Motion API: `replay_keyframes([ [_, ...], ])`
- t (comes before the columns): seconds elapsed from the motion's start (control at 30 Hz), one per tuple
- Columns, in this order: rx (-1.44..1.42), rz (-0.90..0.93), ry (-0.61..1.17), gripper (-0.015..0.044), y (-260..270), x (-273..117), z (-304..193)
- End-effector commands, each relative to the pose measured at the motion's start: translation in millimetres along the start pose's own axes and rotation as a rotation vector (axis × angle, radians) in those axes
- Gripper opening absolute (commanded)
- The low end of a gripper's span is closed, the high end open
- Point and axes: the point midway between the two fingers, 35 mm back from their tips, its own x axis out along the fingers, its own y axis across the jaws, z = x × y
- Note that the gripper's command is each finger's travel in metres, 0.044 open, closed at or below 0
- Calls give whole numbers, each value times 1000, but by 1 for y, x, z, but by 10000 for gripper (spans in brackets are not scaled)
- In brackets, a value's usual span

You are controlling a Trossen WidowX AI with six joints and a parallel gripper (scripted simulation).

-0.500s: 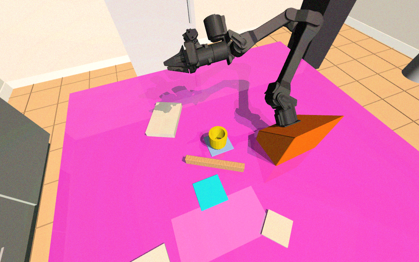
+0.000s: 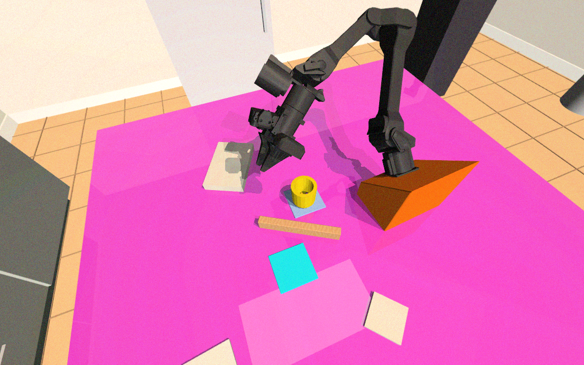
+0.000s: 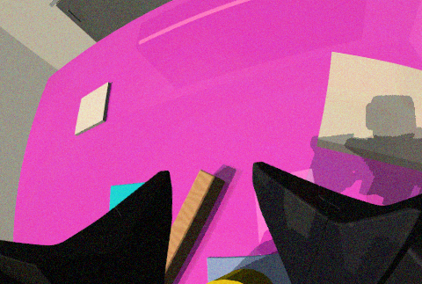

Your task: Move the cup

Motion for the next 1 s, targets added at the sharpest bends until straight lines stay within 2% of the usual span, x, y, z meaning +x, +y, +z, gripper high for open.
replay_keyframes([
  [0.0,-465,14,492,167,31,7,-76],
  [0.13,-925,23,837,167,33,-12,-114],
  [0.2,-1072,24,929,167,35,-20,-121],
  [0.97,-1092,25,940,167,34,-16,-128],
])
